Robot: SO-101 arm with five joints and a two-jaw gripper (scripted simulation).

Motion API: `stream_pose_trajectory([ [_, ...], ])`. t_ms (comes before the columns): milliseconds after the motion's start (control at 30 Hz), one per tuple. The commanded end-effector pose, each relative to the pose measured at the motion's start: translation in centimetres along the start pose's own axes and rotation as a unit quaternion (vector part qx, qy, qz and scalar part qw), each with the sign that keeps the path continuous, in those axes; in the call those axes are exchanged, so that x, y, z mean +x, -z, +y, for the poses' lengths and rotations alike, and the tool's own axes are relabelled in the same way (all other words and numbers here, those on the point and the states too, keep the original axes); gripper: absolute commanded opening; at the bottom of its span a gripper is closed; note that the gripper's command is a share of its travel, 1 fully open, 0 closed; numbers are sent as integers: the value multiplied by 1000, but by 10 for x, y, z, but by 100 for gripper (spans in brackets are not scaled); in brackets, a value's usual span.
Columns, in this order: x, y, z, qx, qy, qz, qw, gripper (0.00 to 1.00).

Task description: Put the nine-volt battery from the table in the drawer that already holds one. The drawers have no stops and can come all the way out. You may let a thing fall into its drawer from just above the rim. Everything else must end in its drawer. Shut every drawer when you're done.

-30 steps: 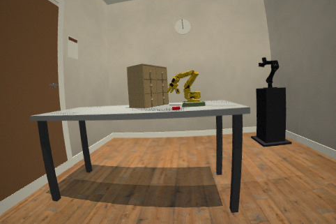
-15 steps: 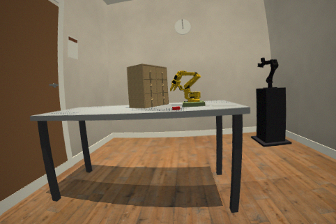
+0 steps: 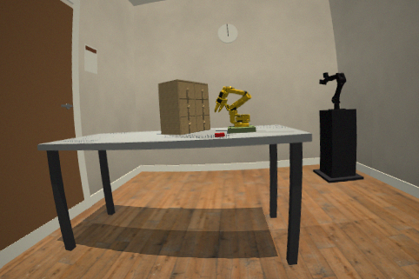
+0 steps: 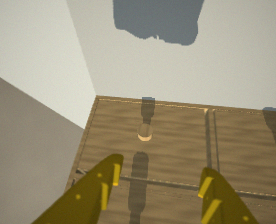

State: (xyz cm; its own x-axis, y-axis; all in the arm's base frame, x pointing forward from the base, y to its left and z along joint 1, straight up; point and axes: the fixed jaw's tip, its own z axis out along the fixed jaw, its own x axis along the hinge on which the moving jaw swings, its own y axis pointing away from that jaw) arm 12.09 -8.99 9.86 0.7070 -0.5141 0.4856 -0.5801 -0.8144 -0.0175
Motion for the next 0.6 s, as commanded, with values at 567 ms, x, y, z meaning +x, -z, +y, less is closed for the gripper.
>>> stream_pose_trajectory([
  [567, 3, 3, -2, 4, 1, 13, 1000, 21],
])
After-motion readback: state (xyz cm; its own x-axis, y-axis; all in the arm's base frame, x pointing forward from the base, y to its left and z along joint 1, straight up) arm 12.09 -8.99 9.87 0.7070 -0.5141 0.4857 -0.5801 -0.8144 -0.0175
